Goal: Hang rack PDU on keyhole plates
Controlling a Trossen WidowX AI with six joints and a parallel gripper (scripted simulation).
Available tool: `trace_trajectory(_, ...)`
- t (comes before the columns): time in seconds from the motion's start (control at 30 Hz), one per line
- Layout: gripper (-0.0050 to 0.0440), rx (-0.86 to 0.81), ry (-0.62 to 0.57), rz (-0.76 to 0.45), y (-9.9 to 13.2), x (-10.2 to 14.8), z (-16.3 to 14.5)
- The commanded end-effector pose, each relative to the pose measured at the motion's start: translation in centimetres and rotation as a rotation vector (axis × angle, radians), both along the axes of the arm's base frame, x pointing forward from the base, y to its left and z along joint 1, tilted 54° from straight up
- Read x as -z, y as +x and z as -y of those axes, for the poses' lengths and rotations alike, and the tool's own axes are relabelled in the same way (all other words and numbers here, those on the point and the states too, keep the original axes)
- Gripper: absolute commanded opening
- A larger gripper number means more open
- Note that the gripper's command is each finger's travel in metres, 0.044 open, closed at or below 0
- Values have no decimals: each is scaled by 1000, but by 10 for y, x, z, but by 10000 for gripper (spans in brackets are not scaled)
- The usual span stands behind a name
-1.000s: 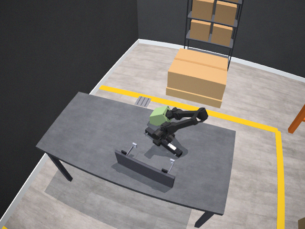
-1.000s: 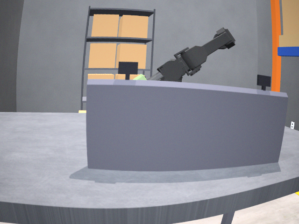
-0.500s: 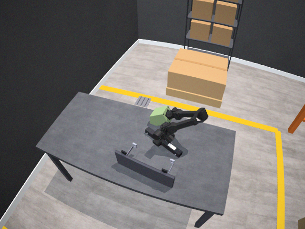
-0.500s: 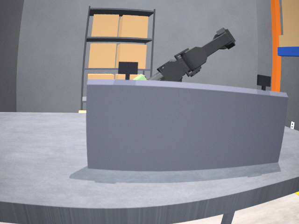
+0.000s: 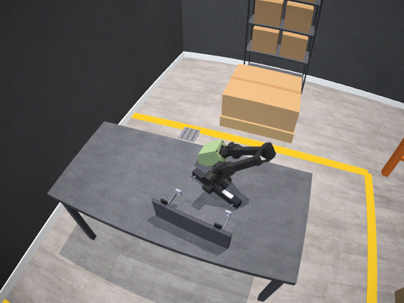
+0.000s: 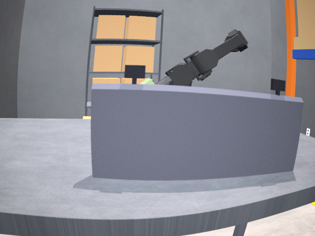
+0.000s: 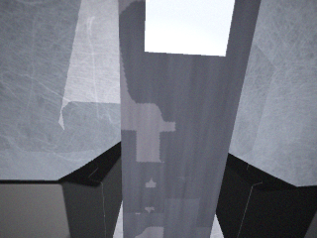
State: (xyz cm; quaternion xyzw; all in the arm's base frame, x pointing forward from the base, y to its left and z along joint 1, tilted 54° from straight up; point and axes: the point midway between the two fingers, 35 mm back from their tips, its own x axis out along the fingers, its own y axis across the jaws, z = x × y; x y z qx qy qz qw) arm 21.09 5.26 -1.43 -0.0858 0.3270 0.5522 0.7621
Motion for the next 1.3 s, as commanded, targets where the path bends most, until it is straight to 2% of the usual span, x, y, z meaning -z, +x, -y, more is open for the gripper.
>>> trace_trajectory(0.0, 117, -2, -2, 7, 2, -1, 0)
trace_trajectory(0.17, 0, 2, -19, 15, 6, -4, 10)
trace_trajectory(0.27, -1, 7, -34, 12, 7, -11, 27)
trace_trajectory(0.33, -1, 7, -34, 12, 7, -11, 27)
trace_trajectory(0.63, -5, 8, -53, 7, 1, -41, 74)
trace_trajectory(0.83, -50, 2, -38, 4, -11, -65, 99)
trace_trajectory(0.9, -50, 2, -38, 4, -11, -65, 99)
trace_trajectory(1.07, -50, -3, -19, 11, -21, -84, 114)
trace_trajectory(1.27, -50, -13, -10, 20, -17, -83, 113)
